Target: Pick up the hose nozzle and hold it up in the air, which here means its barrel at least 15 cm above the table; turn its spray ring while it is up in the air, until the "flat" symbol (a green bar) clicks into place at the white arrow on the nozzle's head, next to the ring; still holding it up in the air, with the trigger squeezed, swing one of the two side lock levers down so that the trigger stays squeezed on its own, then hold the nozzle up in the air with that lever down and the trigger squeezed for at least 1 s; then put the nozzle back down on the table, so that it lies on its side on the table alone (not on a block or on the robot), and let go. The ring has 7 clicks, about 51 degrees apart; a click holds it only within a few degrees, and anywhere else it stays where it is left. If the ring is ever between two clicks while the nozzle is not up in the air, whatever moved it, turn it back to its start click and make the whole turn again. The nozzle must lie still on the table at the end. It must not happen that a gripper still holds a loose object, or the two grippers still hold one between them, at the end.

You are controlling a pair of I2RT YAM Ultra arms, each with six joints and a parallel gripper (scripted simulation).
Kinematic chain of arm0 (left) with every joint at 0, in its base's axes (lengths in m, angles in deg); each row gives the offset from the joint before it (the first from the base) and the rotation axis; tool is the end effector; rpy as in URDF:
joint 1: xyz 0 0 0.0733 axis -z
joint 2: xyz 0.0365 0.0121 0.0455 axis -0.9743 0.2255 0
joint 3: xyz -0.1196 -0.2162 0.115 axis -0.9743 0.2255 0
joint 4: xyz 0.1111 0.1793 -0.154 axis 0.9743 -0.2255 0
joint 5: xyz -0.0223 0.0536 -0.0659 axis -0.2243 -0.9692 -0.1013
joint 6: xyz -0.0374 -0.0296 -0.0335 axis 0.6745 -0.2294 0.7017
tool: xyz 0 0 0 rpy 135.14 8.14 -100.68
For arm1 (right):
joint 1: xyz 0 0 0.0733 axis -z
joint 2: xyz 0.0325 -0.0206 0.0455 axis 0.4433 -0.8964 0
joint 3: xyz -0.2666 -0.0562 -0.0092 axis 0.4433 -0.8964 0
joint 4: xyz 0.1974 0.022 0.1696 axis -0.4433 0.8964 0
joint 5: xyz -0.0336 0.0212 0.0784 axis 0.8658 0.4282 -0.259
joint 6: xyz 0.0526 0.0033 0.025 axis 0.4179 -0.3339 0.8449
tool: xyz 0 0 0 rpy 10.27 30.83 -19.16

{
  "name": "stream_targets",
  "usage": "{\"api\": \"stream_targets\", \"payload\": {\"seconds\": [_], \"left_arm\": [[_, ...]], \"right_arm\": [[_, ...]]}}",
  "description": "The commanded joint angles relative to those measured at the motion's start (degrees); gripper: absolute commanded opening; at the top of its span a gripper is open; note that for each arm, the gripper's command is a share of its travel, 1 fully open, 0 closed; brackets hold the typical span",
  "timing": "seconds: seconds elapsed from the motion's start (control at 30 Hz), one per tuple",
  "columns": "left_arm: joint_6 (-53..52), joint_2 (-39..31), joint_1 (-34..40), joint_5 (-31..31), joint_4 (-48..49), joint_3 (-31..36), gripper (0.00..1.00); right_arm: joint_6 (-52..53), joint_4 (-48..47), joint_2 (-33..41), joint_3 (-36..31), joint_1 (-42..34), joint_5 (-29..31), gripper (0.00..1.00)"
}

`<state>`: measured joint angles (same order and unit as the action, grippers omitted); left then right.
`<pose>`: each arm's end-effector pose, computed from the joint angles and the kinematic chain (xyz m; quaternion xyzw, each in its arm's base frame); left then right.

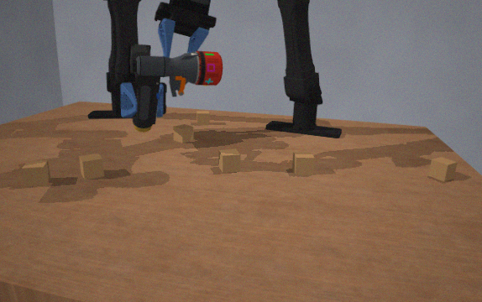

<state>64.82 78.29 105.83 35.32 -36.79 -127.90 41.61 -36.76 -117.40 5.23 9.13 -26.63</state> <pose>0.3250 -0.1698 0.3213 -0.3433 0.9214 -0.0648 0.1701 0.3176 0.0975 0.1194 -0.1089 0.7013 0.0737 0.7007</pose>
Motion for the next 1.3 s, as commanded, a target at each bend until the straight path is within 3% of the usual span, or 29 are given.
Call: {"api": "stream_targets", "payload": {"seconds": [0.0, 0.33, 0.37, 1.27], "left_arm": [[-0.64, -1.66, -0.62, -0.66, 2.08, 0.15, 0.37], [-0.69, -1.21, -0.99, -0.70, 2.36, 1.39, 0.37], [-0.72, 0.86, -0.99, -0.62, 2.45, -2.52, 0.37], [-1.22, 3.40, -0.46, 0.05, 1.48, -6.78, 0.37]], "right_arm": [[1.02, -6.74, 3.21, 1.23, -0.39, -0.46, 0.36], [1.00, -6.74, 3.23, 1.22, -0.39, -0.52, 0.36], [1.00, -6.74, 3.23, 1.22, -0.39, -0.52, 0.36], [0.89, -6.74, 3.25, 1.20, -0.40, -0.48, 0.36]]}}
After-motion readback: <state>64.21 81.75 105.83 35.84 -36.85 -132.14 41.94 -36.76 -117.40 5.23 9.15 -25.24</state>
